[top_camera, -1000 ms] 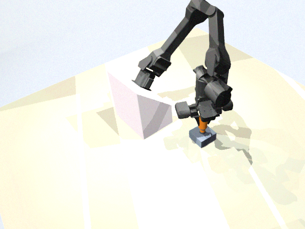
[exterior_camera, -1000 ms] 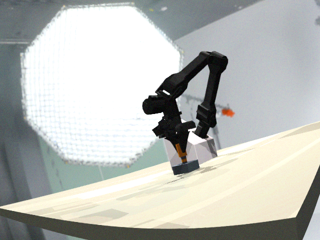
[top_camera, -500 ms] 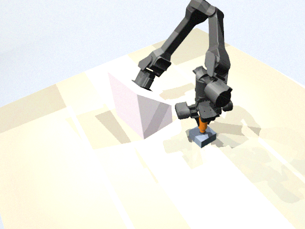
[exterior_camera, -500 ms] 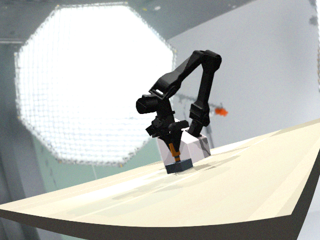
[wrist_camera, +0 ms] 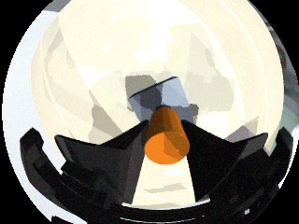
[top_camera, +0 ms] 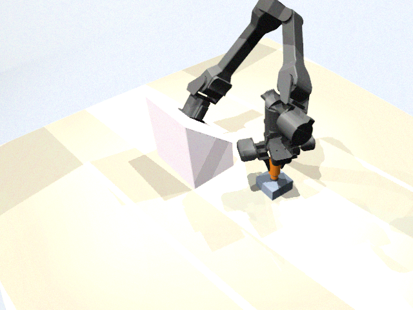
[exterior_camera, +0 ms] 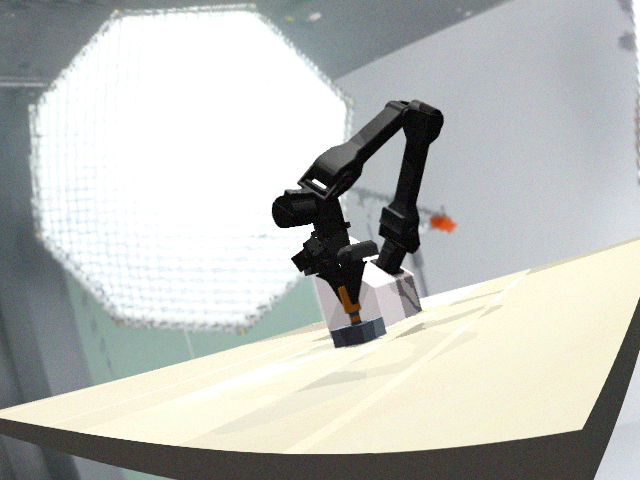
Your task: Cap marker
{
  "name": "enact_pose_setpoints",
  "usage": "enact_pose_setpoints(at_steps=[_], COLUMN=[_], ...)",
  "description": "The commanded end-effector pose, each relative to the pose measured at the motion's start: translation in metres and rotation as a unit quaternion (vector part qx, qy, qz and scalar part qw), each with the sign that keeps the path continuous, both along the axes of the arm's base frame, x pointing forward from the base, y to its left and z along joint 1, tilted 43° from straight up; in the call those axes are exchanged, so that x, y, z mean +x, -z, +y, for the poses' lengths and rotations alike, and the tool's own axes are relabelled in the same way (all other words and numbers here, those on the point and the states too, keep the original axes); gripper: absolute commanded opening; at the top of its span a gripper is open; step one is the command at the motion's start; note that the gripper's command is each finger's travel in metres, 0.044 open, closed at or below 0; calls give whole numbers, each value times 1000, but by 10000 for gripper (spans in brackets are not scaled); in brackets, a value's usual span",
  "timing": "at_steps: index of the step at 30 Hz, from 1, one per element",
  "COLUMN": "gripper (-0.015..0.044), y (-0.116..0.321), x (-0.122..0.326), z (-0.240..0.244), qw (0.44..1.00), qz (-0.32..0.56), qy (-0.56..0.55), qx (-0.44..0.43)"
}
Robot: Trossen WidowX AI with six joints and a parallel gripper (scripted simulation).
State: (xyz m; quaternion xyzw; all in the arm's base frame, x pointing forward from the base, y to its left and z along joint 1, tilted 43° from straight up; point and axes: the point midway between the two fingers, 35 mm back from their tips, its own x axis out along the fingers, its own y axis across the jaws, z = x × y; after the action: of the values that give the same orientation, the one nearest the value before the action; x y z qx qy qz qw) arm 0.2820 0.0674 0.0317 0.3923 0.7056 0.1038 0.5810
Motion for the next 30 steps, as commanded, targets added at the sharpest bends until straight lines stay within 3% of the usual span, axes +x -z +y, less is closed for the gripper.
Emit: enact_pose_setpoints(at_steps=[1, 10, 14, 19, 25, 30], gripper=[210, 440, 440, 440, 440, 309], y=[0, 0, -6, -53, -55, -47], x=[0, 0, 1, 2, 1, 0], z=[0, 0, -7, -50, -51, -47], qw=[1000, 1000, 1000, 1000, 1000, 986], qz=[0, 0, 0, 0, 0, -114], qy=[0, 0, 0, 0, 0, -125], qx=[0, 0, -1, -1, -1, 4])
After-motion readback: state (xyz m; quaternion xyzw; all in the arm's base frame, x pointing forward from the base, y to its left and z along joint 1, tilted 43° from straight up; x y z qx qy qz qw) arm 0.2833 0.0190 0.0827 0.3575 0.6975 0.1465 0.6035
